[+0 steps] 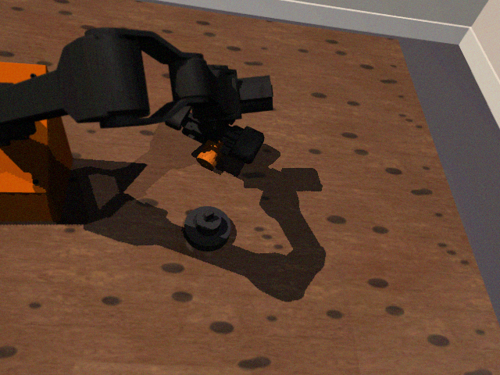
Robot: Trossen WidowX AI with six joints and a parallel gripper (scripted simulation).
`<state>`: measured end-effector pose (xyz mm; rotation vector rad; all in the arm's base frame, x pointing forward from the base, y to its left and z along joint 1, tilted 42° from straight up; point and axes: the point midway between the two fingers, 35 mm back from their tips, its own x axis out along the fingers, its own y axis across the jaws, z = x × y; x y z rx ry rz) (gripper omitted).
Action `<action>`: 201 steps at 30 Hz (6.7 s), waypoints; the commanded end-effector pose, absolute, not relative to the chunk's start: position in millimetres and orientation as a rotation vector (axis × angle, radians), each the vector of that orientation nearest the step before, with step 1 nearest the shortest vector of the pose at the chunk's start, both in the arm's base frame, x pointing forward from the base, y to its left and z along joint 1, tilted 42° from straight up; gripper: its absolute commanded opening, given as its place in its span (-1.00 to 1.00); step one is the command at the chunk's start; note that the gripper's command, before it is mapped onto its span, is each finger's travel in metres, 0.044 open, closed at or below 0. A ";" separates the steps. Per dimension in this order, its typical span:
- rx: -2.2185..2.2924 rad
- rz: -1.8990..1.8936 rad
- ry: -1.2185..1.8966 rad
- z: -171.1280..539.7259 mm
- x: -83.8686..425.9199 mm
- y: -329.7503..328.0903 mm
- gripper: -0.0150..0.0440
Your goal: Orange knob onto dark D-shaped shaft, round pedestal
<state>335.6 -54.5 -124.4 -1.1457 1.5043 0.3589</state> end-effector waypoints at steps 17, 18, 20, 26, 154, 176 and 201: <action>-1.043 0.520 1.234 -109.5 323.2 -61.7 0.12; -1.037 0.527 1.221 -108.9 322.6 -62.2 0.12; -1.026 0.541 1.196 -107.7 321.4 -63.2 0.12; -0.993 0.581 1.118 -104.4 317.7 -66.4 0.12; -1.000 -0.122 1.719 -16.4 308.1 -16.5 1.00; -0.510 -0.639 1.520 -17.6 308.1 -17.8 1.00; -0.488 -0.665 1.508 -61.5 305.3 -58.0 1.00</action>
